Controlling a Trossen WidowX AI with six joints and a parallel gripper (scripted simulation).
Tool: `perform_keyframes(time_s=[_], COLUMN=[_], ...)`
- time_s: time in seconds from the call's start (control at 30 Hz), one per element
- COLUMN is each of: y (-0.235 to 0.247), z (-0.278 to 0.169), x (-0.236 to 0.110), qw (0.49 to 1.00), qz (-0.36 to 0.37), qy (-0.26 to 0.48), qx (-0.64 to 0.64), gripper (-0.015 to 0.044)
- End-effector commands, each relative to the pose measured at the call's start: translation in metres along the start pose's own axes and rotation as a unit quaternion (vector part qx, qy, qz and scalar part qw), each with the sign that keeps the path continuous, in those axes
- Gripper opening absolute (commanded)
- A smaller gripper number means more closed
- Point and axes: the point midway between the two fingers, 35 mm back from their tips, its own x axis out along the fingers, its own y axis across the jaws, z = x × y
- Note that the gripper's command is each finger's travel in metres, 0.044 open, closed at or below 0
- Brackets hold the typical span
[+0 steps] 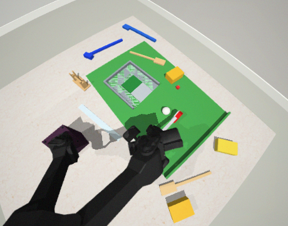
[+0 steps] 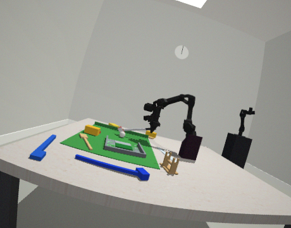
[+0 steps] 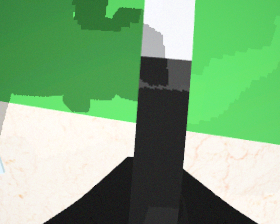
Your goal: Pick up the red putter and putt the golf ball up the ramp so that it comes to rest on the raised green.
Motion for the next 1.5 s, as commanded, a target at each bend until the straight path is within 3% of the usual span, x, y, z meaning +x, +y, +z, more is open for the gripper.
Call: perform_keyframes(time_s=[0.0, 0.77, 1.13, 1.47], y=[0.000, -0.023, 0.104, 0.112], z=[0.000, 0.000, 0.000, 0.000], x=[0.000, 0.003, 0.002, -0.021], qw=[1.000, 1.000, 1.000, 1.000], qz=[0.000, 0.003, 0.007, 0.008], qy=[0.000, 0.001, 0.000, -0.001], qx=[0.000, -0.002, -0.004, -0.005], gripper=[0.0000, 0.0000, 0.0000, 0.0000])
